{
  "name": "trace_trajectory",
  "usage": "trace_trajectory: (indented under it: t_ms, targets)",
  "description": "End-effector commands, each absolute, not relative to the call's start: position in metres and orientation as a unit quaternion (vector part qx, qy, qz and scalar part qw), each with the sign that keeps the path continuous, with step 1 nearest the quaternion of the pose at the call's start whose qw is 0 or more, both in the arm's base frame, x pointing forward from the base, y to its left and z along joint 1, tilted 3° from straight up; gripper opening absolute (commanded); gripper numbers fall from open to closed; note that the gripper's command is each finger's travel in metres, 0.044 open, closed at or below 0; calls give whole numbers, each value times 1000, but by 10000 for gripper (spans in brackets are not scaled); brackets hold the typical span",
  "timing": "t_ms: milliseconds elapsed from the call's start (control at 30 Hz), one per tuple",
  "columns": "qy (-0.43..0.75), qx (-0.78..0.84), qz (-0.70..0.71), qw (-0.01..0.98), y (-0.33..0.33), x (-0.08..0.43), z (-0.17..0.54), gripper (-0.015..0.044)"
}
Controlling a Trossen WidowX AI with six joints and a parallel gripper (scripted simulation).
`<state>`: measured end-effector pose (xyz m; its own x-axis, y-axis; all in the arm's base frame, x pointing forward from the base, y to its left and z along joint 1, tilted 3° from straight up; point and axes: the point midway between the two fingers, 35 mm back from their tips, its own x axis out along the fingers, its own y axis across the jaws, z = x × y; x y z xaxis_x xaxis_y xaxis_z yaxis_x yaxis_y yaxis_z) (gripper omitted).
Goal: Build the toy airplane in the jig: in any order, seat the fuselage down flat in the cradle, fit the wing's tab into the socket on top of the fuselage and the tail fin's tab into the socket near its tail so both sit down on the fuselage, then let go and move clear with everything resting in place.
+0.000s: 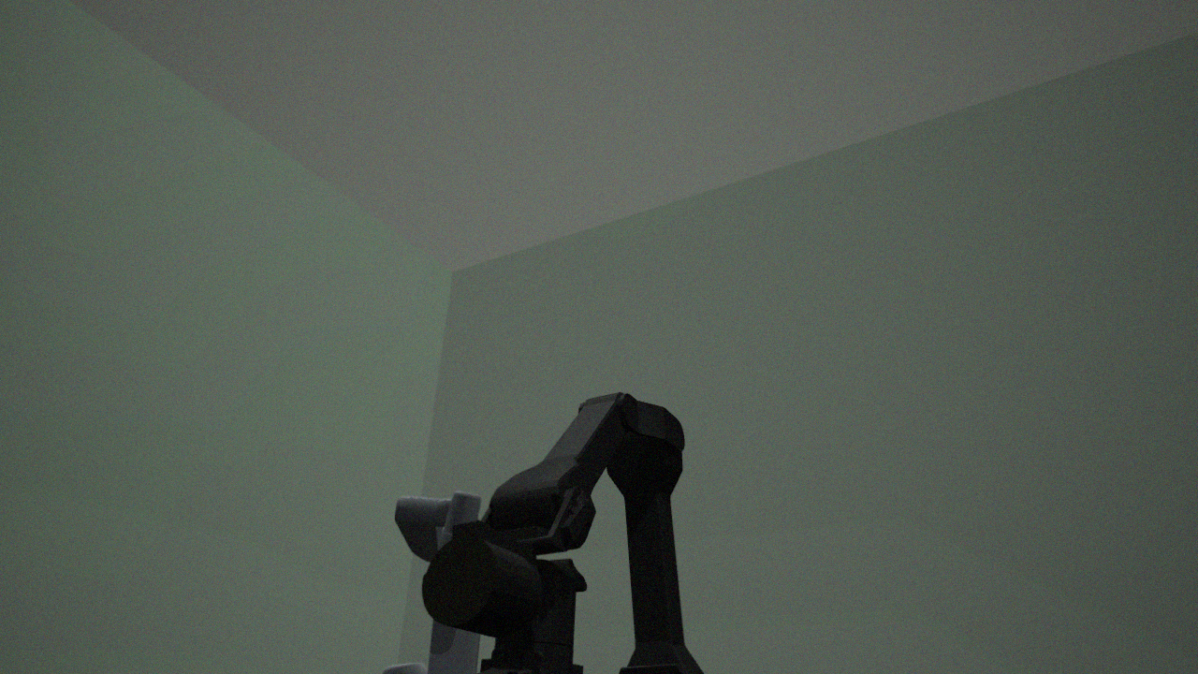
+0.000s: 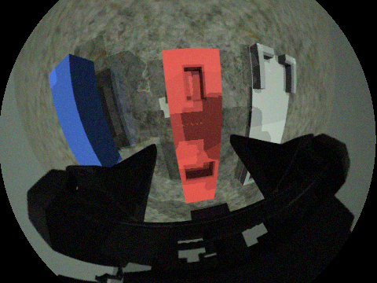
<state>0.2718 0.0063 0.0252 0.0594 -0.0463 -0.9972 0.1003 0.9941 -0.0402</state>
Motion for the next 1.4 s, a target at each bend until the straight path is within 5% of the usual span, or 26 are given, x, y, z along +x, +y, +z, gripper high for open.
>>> trace_trajectory:
  t_ms: [0,200,500,700,900,1367]
  targets:
    - [687,16,-51,725,5,270,18,440]
    - [687,16,-51,725,5,270,11,440]
    - [687,16,-51,725,5,270,11,204]
    - [687,16,-51,725,5,270,11,164]
    - [688,16,-52,724,5,271,16,6]
    - [687,16,-52,724,7,276,57,0]
